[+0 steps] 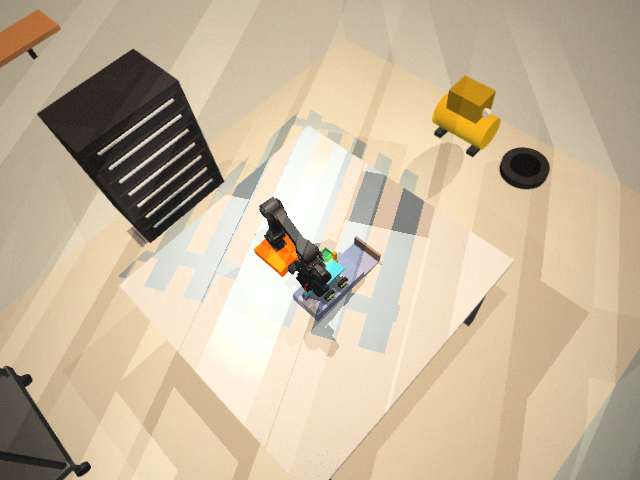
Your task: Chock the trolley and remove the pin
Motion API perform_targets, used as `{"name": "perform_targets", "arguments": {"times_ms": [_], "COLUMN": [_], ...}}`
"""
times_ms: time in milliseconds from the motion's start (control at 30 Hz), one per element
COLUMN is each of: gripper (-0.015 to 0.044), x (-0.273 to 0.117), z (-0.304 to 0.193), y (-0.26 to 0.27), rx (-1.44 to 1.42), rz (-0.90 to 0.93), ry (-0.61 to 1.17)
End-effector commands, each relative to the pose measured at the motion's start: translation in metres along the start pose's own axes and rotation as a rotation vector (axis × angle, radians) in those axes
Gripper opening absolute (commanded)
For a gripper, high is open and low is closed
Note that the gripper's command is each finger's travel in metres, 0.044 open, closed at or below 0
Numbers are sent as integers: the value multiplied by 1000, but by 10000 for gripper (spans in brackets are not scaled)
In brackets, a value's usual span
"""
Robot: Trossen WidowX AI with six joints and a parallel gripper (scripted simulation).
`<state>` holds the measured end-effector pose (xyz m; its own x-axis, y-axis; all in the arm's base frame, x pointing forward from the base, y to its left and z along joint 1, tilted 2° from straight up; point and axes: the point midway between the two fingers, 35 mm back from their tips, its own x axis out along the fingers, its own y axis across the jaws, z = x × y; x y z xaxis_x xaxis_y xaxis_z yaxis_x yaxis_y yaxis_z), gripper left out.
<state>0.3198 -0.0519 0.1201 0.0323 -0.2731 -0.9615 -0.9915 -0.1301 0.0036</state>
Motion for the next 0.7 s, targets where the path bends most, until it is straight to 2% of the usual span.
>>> {"name": "perform_targets", "arguments": {"times_ms": [0, 667], "gripper": [0, 0], "x": [-5, -18], "z": [-1, -2], "y": [0, 0], "rx": [4, 4], "rz": [-4, -4], "ry": [4, 3]}}
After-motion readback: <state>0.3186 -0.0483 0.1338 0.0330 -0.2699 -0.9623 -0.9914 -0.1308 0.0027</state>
